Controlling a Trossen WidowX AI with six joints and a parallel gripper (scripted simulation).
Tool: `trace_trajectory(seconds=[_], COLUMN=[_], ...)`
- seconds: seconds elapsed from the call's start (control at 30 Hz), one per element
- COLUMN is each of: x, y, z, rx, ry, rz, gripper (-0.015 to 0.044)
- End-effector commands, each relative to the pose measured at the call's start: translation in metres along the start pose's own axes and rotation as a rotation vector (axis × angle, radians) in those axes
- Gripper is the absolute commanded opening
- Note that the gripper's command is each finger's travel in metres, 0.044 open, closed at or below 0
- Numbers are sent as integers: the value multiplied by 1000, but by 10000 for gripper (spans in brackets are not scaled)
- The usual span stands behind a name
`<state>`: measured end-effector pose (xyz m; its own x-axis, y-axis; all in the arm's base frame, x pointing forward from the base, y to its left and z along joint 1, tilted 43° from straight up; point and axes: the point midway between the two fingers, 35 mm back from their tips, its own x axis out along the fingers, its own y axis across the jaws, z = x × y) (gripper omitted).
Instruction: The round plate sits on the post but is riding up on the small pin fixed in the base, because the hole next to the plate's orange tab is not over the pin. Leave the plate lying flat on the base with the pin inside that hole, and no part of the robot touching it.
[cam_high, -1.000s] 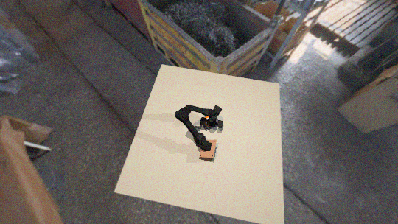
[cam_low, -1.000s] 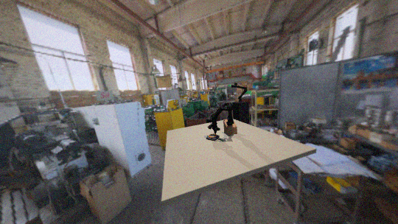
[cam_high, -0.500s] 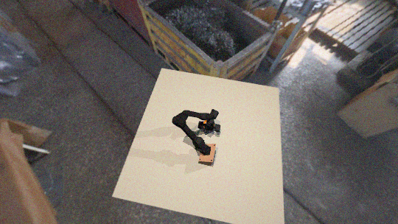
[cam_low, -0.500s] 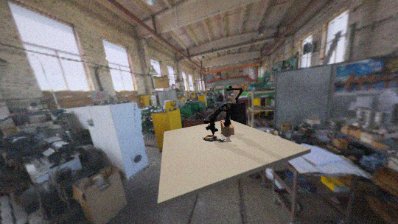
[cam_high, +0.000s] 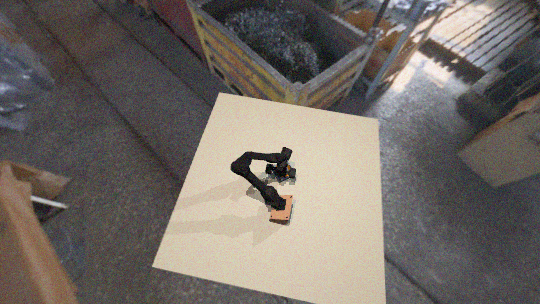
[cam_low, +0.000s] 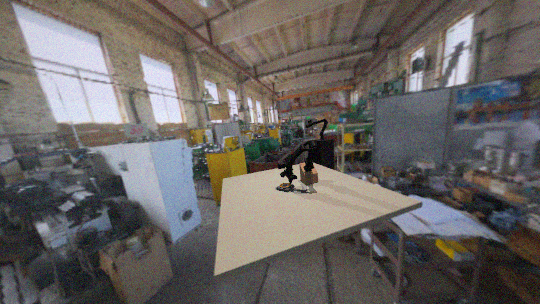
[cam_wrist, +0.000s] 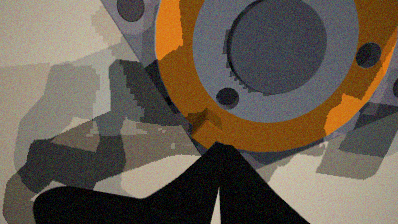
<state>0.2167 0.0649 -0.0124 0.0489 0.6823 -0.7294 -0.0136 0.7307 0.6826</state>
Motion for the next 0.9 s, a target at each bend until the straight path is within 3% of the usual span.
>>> trace_trajectory(seconds=[0.0,0.63,0.87], x=[-1,-1,-27], y=[7,18,15], z=[4,13,11], rx=[2,1,2], ry=[-1,-2,-2], rz=[4,4,0], gripper=[0,0,0])
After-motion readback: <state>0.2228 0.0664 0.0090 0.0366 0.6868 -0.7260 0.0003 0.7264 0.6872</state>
